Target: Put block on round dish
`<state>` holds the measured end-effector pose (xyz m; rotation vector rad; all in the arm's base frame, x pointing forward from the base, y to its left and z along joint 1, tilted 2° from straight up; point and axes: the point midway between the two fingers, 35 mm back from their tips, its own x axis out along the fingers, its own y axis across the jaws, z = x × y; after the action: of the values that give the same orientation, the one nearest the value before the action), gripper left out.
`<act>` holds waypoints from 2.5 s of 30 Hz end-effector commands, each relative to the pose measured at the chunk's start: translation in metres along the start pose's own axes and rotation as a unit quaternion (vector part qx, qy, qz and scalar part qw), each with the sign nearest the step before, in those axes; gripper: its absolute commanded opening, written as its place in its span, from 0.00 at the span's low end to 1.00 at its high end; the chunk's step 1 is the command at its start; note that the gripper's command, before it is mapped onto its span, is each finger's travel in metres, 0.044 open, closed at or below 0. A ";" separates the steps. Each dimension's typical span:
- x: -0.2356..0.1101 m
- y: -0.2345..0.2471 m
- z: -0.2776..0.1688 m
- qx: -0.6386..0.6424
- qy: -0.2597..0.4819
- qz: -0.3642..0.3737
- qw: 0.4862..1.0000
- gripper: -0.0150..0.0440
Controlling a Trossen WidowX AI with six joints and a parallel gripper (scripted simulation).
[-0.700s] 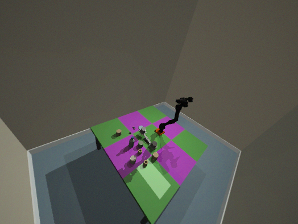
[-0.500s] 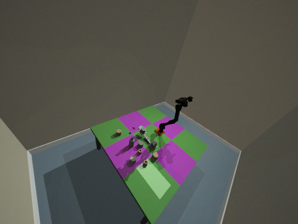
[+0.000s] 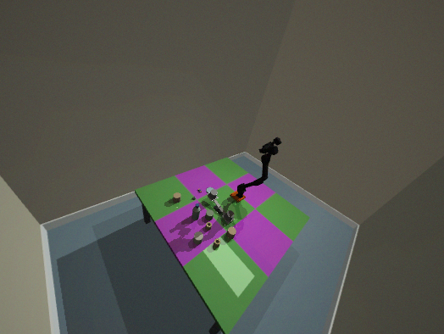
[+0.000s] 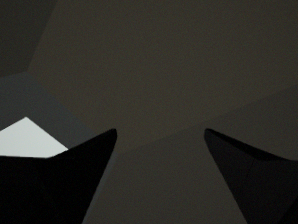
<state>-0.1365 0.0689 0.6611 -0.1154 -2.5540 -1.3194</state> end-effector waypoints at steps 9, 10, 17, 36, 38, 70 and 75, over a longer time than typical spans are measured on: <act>0.002 -0.049 -0.055 -0.111 0.145 -0.044 0.982 1.00; 0.001 -0.054 -0.060 -0.119 0.158 -0.047 0.979 1.00; -0.012 -0.085 -0.094 -0.169 0.255 -0.060 0.950 1.00; -0.091 -0.162 -0.159 -0.292 0.505 -0.054 0.811 1.00; -0.103 -0.169 -0.163 -0.301 0.530 -0.049 0.791 1.00; -0.298 -0.244 -0.143 -0.347 0.829 0.086 0.430 1.00; -0.326 -0.252 -0.124 -0.342 0.859 0.120 0.361 1.00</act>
<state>0.1429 -0.1696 0.4577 0.4965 -0.1695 -1.0716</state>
